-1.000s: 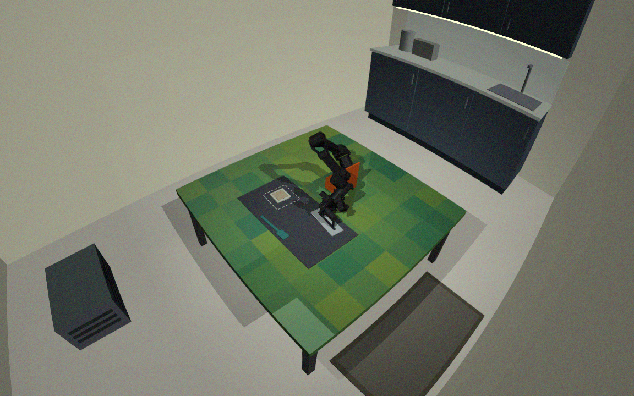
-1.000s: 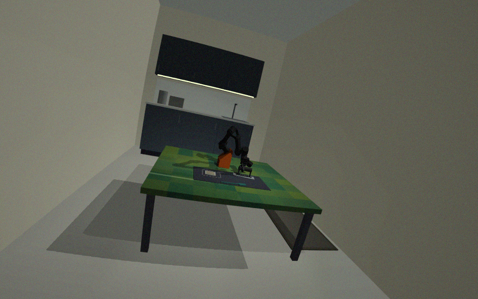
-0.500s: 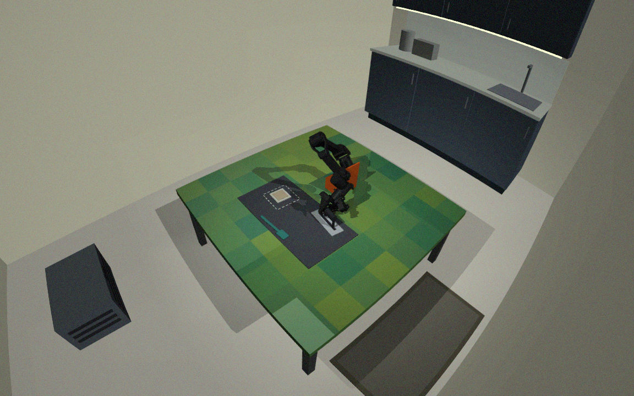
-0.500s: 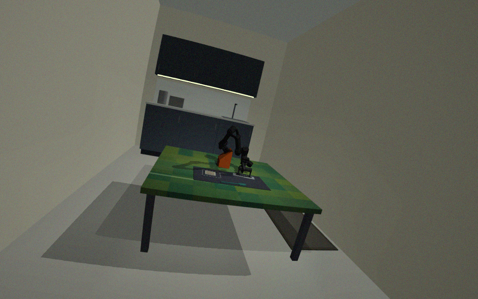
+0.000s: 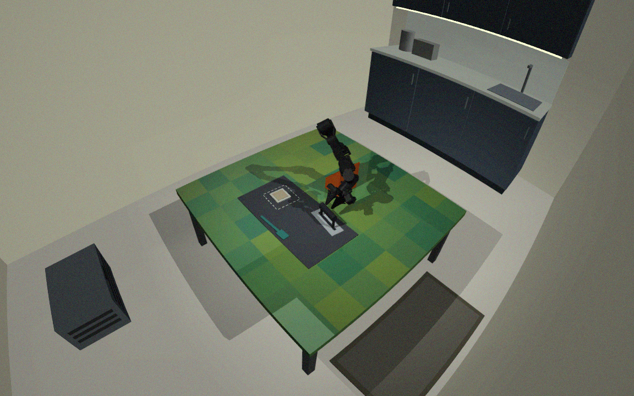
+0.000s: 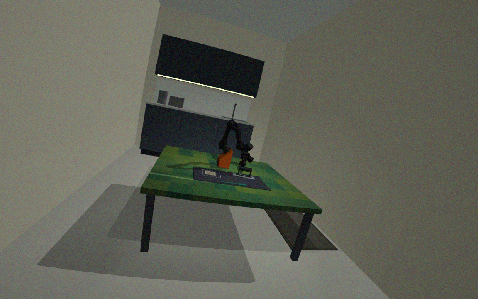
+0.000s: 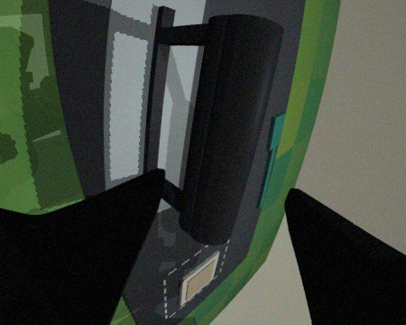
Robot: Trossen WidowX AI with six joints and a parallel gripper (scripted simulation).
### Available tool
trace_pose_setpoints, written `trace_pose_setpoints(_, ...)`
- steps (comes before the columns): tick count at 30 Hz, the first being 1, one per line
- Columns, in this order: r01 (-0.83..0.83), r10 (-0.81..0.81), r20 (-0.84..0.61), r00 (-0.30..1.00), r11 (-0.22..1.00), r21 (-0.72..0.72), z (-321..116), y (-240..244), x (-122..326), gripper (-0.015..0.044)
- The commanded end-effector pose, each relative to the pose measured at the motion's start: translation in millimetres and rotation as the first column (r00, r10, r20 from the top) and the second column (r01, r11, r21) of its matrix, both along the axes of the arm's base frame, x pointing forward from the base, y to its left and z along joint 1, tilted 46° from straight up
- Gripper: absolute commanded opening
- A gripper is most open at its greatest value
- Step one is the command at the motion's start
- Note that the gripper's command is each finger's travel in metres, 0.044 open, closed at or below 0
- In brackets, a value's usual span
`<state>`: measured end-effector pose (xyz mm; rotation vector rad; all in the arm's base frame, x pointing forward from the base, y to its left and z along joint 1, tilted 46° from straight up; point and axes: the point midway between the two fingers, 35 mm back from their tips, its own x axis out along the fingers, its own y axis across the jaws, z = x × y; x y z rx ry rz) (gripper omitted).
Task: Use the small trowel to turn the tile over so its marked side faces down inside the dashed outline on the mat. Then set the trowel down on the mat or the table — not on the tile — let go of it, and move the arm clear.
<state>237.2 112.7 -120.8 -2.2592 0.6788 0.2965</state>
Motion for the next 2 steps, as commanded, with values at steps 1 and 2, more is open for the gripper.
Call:
trace_pose_setpoints(1, 0.003, -0.003, 0.003, 1.000, 1.000, -0.006, 4.8, -1.2, -5.5, 0.0300)
trace_pose_setpoints(2, 0.003, -0.003, 0.000, 1.000, 1.000, -0.004, 6.0, 1.1, -7.0, 0.0300)
